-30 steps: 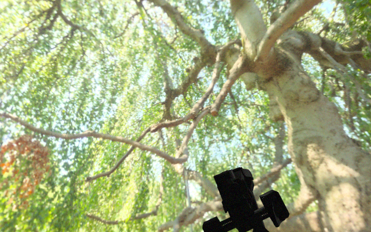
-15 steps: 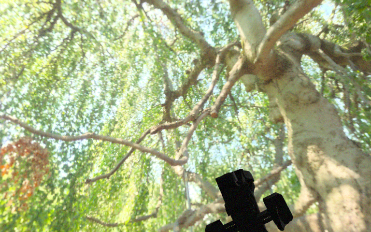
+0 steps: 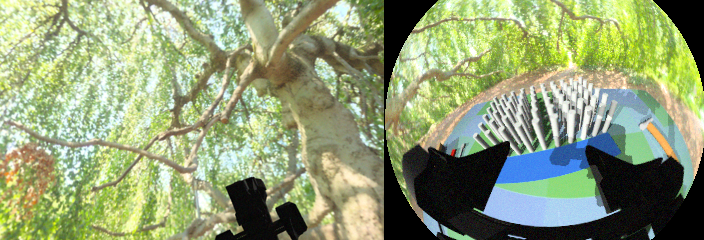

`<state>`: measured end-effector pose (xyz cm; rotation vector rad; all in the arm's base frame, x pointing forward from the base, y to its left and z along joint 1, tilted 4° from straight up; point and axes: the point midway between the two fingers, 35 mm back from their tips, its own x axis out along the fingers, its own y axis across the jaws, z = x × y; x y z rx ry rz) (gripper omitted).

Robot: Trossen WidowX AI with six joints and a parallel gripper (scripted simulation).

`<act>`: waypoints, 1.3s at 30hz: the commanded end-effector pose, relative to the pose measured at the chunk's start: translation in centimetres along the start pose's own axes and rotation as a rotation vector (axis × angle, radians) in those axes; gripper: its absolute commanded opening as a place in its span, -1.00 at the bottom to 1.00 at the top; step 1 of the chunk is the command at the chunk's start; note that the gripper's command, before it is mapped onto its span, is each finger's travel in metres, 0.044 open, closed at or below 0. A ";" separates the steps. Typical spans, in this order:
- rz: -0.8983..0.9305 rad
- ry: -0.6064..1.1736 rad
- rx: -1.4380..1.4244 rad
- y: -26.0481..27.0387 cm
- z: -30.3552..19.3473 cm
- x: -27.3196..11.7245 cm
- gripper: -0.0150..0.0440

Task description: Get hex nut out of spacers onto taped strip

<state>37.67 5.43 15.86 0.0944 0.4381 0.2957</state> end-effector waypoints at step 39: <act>-0.292 1.521 -1.077 -34.0 -2.1 -25.9 1.00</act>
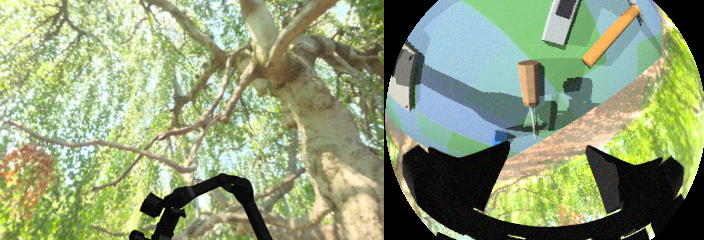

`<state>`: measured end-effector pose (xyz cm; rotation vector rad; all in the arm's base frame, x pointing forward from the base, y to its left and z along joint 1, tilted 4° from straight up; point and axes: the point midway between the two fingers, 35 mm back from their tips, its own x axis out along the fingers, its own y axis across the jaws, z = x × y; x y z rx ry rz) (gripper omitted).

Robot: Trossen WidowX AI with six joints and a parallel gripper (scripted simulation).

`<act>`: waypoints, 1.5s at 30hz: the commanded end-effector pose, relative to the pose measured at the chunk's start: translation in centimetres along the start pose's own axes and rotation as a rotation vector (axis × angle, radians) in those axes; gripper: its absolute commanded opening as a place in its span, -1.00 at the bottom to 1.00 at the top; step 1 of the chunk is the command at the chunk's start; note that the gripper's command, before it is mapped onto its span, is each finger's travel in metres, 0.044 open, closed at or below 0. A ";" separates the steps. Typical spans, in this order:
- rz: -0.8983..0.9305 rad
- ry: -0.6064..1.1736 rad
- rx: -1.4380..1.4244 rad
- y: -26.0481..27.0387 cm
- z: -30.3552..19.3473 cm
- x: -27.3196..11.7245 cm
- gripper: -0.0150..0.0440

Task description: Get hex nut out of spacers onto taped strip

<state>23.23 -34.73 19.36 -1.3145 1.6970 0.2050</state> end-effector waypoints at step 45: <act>0.009 0.000 -0.028 2.2 4.4 5.7 0.46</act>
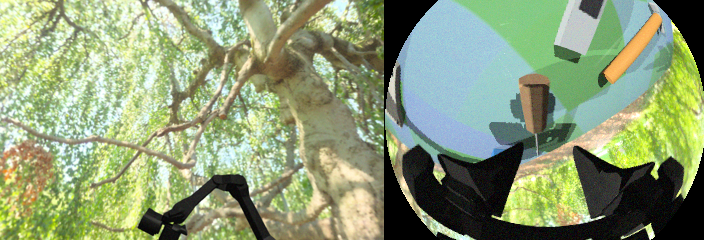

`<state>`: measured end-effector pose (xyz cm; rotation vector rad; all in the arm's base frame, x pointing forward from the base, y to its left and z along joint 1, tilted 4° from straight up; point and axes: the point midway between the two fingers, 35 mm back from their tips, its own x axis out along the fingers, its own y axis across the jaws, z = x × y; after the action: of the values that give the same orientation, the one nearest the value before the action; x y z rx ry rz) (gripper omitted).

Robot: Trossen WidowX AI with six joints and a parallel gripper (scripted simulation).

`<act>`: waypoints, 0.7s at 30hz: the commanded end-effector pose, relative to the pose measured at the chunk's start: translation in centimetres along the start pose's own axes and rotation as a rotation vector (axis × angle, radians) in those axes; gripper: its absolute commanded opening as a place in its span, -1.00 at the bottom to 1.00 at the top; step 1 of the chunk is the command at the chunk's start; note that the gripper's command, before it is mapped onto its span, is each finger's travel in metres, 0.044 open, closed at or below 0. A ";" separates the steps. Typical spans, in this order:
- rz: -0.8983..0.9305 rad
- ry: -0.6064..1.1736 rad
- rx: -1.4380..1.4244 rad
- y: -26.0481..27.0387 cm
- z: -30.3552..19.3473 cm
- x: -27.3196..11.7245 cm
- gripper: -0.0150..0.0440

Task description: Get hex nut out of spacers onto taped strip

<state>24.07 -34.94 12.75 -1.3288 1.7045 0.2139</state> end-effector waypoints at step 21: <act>0.010 -0.007 -0.012 1.3 2.4 3.3 0.46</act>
<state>24.41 -35.25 9.32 -1.3284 1.7049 0.2175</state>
